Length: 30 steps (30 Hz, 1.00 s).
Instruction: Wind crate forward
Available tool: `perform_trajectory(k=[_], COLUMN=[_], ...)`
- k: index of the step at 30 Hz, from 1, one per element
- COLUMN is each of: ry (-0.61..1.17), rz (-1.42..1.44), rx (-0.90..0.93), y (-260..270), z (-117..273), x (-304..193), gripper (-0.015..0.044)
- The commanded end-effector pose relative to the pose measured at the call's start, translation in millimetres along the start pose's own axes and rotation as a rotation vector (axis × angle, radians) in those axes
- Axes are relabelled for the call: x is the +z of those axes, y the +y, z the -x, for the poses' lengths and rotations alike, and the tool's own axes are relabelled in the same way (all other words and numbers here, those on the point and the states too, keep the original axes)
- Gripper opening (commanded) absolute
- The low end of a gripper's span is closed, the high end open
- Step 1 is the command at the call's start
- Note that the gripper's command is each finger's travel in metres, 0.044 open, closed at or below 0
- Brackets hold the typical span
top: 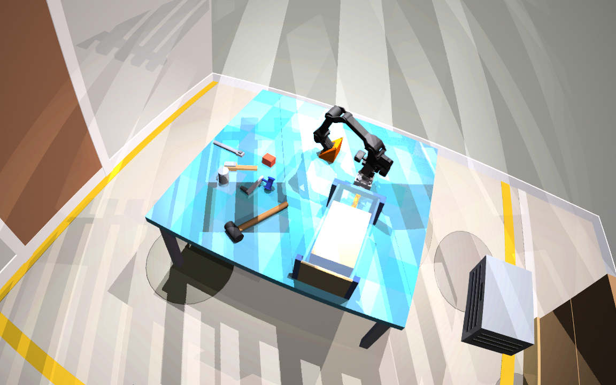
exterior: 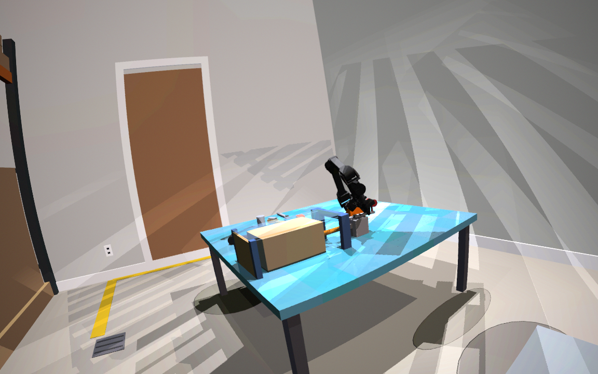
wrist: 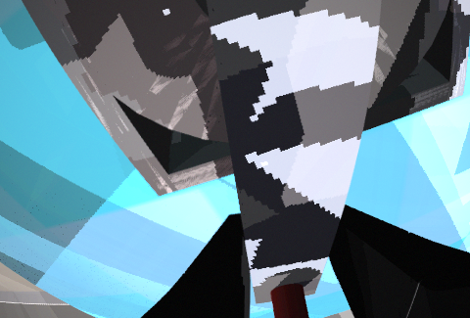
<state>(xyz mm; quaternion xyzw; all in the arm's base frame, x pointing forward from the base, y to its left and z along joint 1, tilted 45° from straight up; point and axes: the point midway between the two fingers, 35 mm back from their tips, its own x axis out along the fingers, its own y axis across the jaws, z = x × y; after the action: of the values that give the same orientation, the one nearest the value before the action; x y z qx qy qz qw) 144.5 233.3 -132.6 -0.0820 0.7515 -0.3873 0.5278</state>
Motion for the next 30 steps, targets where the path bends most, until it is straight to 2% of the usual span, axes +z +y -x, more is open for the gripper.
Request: perform_trajectory(k=[1, 4, 21, 25, 30], ry=[-0.001, -0.001, 0.002, -0.012, -0.105], rz=[0.001, 0.028, 0.01, 0.011, 0.019], rx=[0.001, -0.011, -0.003, 0.002, 0.037], y=[0, -2, -1, 1, 4], z=[-1, -4, -1, 6, 56], x=[1, 2, 1, -1, -18], gripper=[0.0, 0.0, 0.044, 0.044, 0.044])
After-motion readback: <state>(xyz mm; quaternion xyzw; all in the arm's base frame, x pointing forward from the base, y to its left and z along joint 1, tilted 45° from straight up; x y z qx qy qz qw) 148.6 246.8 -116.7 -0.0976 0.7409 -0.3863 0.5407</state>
